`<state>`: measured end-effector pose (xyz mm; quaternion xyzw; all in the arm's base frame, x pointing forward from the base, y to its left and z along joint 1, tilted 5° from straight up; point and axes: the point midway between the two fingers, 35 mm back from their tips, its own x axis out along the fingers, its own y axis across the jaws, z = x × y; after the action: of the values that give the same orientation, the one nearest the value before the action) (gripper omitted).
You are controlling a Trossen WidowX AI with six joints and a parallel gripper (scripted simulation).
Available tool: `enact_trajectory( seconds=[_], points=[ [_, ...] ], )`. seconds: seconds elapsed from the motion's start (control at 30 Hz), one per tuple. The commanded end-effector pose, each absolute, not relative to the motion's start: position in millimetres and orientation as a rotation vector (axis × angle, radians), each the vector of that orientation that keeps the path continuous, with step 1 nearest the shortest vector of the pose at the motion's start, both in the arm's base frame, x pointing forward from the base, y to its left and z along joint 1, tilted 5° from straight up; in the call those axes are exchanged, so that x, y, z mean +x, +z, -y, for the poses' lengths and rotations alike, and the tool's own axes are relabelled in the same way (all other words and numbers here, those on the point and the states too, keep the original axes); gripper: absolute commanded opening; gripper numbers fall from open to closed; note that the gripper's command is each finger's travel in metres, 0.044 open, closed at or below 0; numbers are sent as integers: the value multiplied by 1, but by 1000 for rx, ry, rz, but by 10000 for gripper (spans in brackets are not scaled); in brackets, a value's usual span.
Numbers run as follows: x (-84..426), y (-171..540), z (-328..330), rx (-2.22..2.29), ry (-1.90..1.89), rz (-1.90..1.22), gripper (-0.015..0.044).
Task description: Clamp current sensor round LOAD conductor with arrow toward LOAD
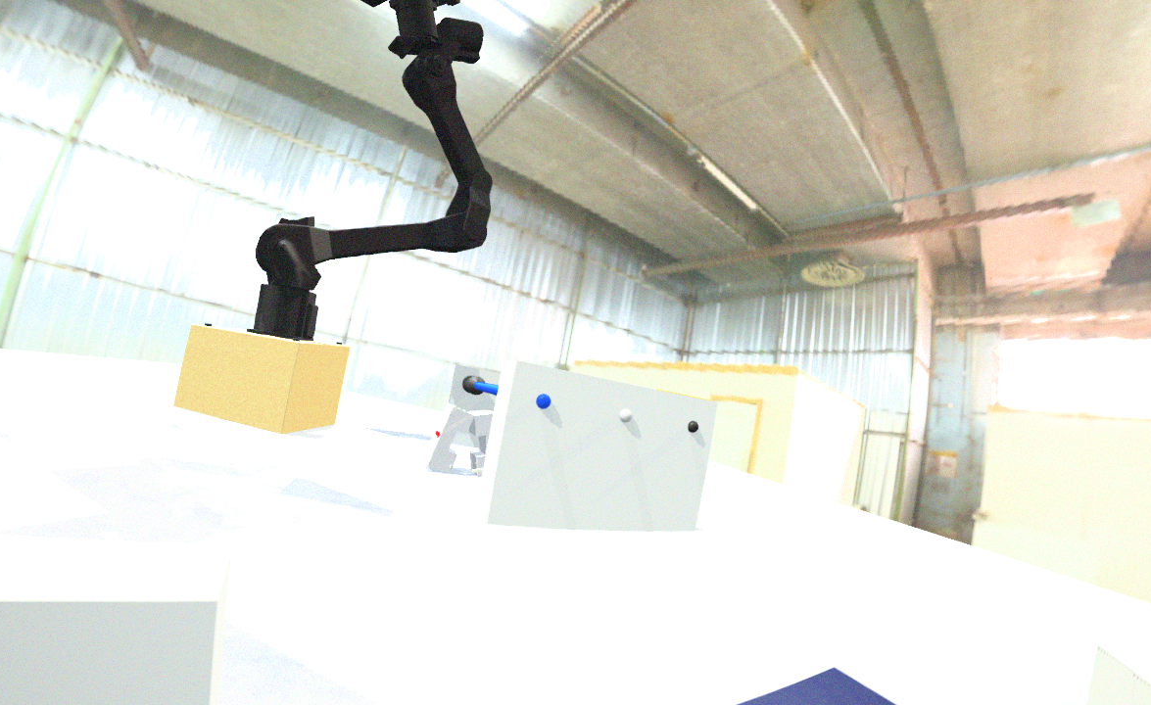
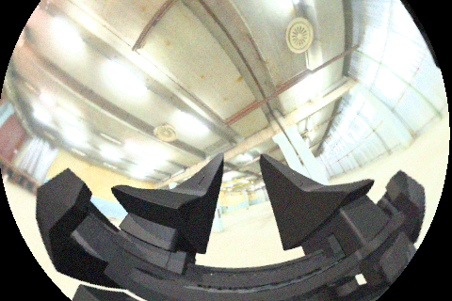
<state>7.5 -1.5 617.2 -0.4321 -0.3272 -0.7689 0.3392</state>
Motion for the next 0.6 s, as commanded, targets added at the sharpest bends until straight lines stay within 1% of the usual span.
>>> enact_trajectory(
  seconds=[0.0, 0.13, 0.3, 0.33, 0.43, 0.57],
  points=[
    [6, 617, 2, -1117, -1998, 854, 196],
    [-14, 608, 17, -965, -1912, 885, 301],
    [-35, 593, 52, -749, -1783, 894, 432],
    [-37, 590, 61, -712, -1758, 885, 440],
    [-39, 580, 88, -606, -1678, 851, 440],
    [-30, 565, 126, -480, -1559, 793, 440]
  ],
)
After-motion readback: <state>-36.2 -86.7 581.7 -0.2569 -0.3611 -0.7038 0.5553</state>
